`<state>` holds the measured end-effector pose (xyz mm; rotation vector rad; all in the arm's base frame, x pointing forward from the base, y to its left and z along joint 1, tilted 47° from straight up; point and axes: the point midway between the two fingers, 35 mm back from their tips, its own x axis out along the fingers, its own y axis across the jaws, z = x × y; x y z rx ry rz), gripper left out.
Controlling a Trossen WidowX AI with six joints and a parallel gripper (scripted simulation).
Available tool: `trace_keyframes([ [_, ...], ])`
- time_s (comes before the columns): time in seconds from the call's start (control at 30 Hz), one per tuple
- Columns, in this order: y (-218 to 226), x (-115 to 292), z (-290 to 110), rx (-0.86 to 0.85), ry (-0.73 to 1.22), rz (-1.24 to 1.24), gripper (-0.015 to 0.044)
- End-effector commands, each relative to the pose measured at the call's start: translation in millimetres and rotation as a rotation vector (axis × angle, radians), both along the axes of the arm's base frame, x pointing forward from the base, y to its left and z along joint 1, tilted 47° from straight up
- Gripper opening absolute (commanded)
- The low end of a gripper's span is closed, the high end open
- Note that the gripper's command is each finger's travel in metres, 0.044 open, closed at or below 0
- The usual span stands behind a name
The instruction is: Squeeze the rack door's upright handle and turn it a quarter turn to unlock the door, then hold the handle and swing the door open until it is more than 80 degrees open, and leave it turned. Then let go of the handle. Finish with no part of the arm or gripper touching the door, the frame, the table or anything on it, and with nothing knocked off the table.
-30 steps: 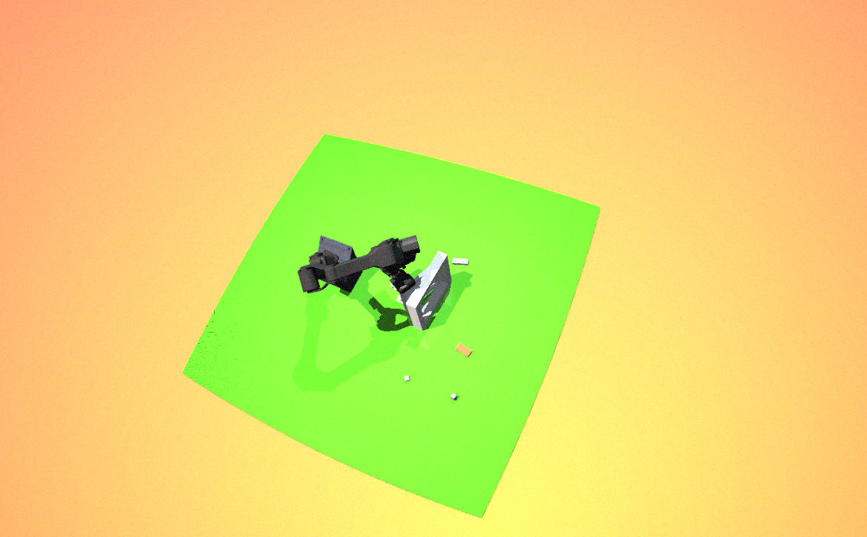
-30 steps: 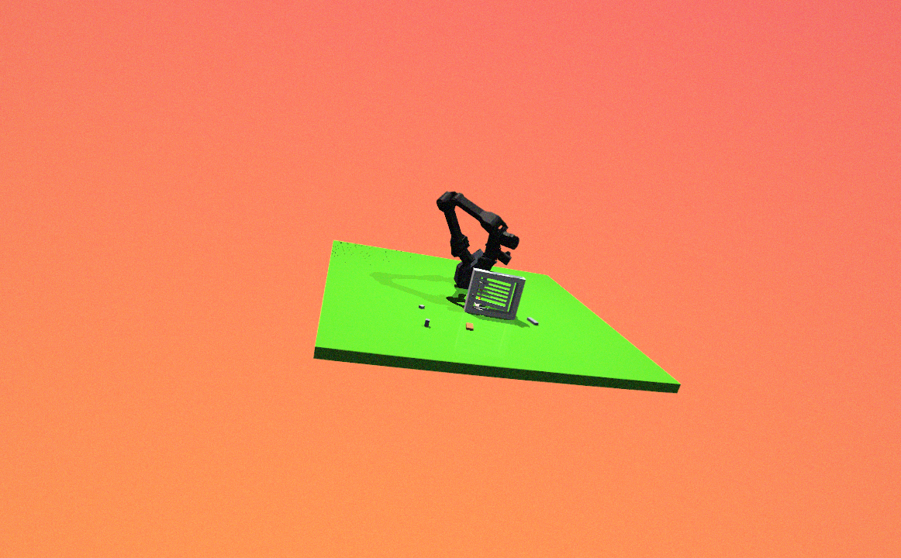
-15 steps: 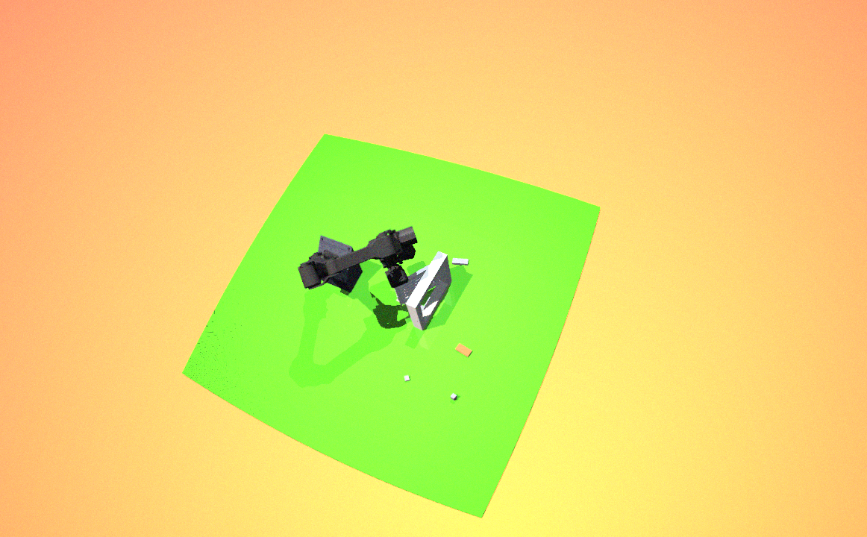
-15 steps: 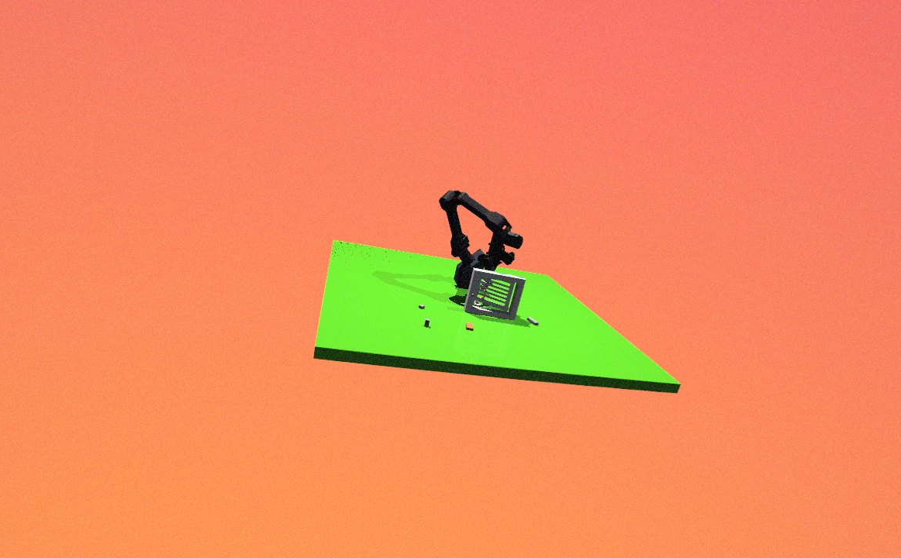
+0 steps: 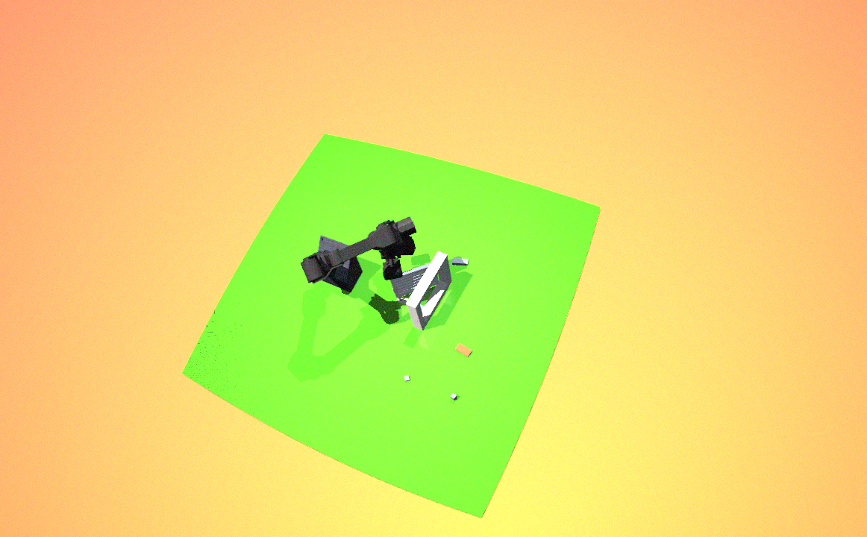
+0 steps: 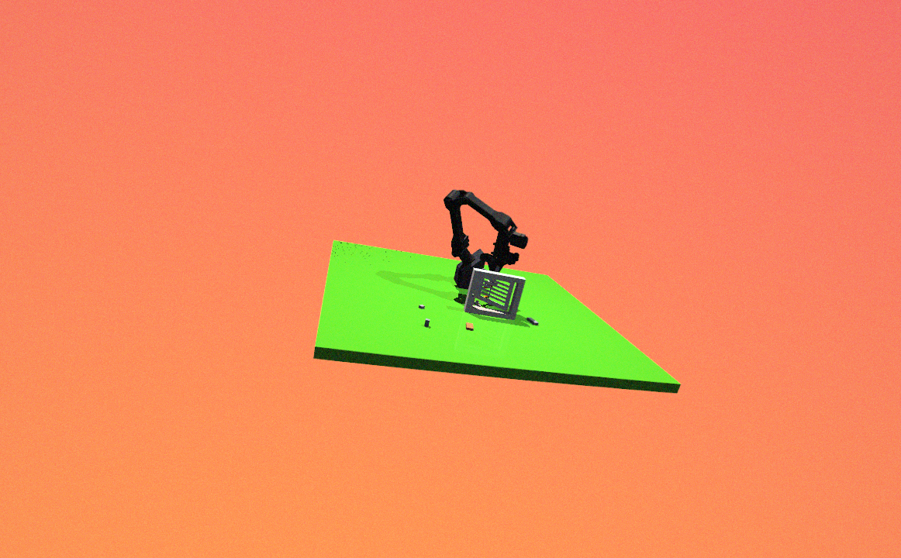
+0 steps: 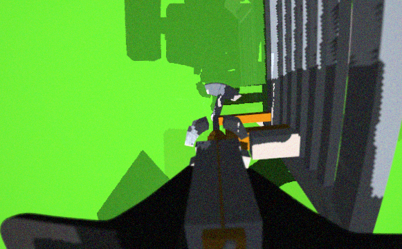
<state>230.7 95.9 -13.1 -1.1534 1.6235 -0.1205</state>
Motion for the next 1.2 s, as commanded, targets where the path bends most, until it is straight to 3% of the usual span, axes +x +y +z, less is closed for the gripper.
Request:
trace_keyframes([
  [0.0,5,-2,-5,0.005,-0.064,-0.055,0.0024],
  [1.17,60,-12,-63,0.046,-0.475,-0.452,0.0024],
])
